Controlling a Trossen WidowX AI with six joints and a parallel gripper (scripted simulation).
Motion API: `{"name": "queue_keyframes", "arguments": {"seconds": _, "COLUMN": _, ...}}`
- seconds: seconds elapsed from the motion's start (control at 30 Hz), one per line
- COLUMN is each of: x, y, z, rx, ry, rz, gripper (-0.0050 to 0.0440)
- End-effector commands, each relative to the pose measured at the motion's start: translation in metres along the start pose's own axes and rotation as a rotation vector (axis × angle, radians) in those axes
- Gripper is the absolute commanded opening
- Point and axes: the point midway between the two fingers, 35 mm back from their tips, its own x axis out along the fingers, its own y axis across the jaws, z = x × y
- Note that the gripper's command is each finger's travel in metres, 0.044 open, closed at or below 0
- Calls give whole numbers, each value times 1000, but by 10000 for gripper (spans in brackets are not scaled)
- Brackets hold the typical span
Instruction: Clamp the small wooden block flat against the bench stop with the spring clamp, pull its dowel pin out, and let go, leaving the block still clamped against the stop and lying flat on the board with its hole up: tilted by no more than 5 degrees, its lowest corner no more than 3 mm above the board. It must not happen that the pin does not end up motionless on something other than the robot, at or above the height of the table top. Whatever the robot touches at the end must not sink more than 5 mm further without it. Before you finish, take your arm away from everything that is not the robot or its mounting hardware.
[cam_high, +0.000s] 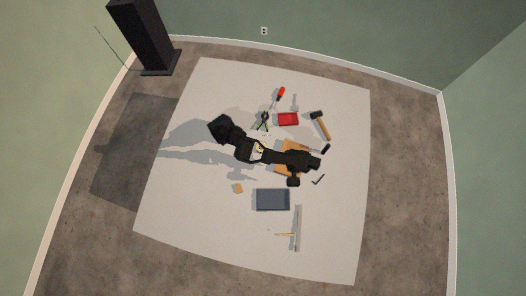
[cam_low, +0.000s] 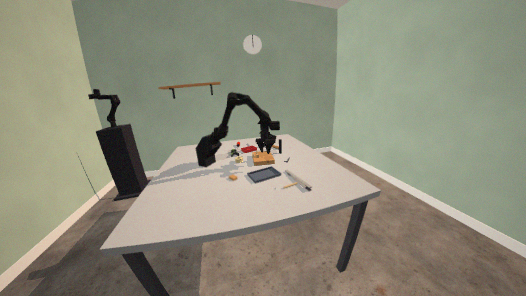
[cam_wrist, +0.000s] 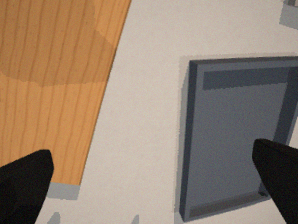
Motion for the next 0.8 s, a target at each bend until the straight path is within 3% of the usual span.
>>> {"name": "queue_keyframes", "arguments": {"seconds": 0.0, "x": -2, "y": 8, "z": -1, "rx": 15, "ry": -1, "rz": 16, "gripper": 440}}
{"name": "queue_keyframes", "arguments": {"seconds": 0.77, "x": -29, "y": 57, "z": 5, "rx": 181, "ry": -56, "rz": 109, "gripper": 440}}
